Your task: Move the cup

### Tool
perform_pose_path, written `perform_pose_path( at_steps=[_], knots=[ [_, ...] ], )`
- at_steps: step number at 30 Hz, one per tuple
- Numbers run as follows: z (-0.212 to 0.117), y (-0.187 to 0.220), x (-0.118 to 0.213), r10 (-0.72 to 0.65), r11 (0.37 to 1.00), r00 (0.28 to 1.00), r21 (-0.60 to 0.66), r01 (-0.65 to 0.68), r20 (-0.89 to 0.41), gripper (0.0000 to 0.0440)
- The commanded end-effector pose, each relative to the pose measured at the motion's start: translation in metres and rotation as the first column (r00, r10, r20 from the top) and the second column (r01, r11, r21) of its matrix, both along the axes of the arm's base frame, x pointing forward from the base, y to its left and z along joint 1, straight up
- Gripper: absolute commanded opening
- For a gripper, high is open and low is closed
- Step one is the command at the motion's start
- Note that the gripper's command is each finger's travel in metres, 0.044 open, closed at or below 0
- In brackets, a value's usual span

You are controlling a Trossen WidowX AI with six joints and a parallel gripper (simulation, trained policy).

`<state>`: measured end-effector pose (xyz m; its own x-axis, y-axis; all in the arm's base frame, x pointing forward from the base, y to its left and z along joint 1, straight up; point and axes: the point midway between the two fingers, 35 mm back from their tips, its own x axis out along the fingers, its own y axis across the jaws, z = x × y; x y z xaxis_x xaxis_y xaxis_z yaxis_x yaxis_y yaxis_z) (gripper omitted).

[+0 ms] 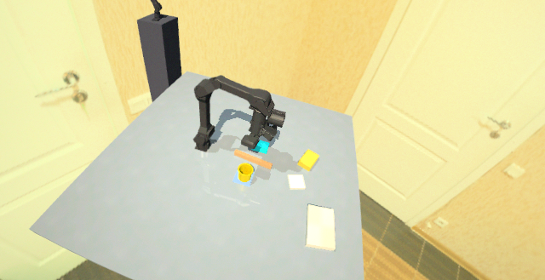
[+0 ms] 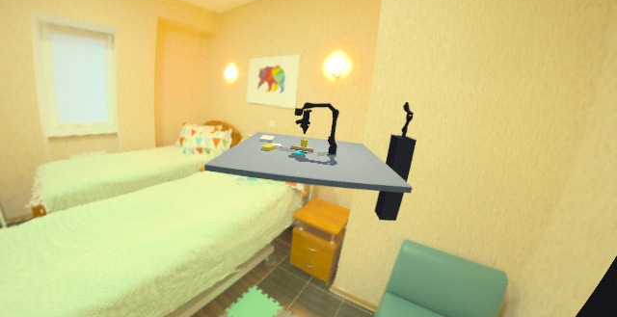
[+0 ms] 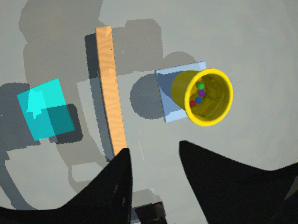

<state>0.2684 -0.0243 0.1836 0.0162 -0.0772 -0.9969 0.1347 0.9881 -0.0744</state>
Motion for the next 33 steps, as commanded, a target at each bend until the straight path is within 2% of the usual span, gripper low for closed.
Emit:
perform_pose_path(
  at_steps=[1,18,33],
  knots=[
    [-0.007,-0.007,-0.001,-0.004,1.000,1.000,-0.006,0.004,-0.029,0.0153],
    [-0.044,-0.033,-0.002,-0.015,1.000,0.995,-0.013,0.014,-0.099,0.0175],
    [-0.080,-0.053,-0.006,0.033,0.999,0.989,0.000,-0.033,-0.143,0.0199]
  ],
)
